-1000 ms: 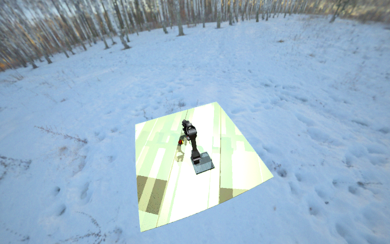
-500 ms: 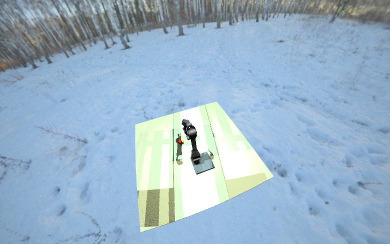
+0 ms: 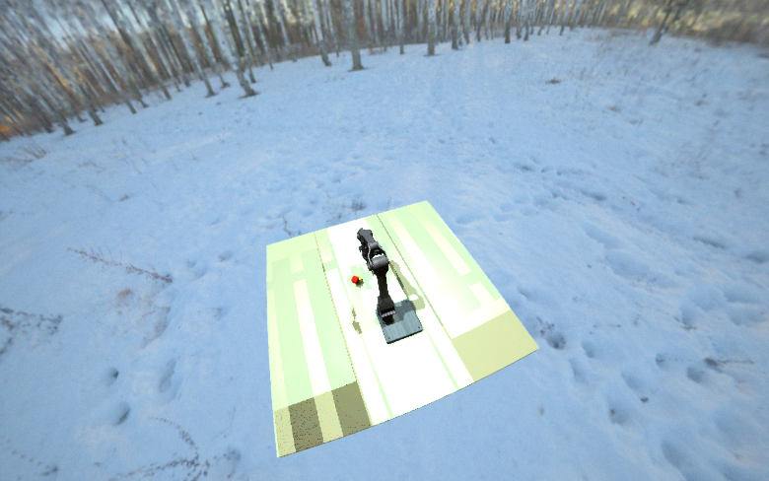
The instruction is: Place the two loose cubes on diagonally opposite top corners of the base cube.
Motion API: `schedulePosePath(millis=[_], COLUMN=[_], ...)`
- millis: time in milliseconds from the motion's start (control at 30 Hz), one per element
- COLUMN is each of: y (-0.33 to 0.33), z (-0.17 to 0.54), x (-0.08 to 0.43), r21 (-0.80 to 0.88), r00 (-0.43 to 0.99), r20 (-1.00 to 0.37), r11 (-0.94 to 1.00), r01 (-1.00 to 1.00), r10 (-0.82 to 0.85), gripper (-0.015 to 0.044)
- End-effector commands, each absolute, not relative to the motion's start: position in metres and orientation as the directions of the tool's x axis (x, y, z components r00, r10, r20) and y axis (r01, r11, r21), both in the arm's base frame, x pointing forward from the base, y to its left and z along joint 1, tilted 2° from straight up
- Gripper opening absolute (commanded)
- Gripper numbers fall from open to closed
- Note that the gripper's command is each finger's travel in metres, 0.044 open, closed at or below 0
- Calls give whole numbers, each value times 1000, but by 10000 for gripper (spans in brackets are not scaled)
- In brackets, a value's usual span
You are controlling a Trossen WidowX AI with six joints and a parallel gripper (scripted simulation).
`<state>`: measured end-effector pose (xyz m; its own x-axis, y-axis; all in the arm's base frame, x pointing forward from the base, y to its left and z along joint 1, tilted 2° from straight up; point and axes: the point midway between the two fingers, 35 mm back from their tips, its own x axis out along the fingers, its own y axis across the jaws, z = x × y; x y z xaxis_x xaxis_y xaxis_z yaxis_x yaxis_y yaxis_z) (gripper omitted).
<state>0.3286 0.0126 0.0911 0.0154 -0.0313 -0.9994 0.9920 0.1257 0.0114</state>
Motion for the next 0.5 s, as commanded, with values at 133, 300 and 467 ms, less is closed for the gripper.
schedulePosePath(millis=[133, 300, 467], y=[13, 14, 14], z=[121, 137, 141], x=[327, 324, 323], r21=[23, 23, 23], r00=[27, 27, 27], r20=[-999, -999, -999], r11=[122, 122, 127], r01=[992, 992, 992], r10=[-34, -34, -34], gripper=[105, 105, 105])
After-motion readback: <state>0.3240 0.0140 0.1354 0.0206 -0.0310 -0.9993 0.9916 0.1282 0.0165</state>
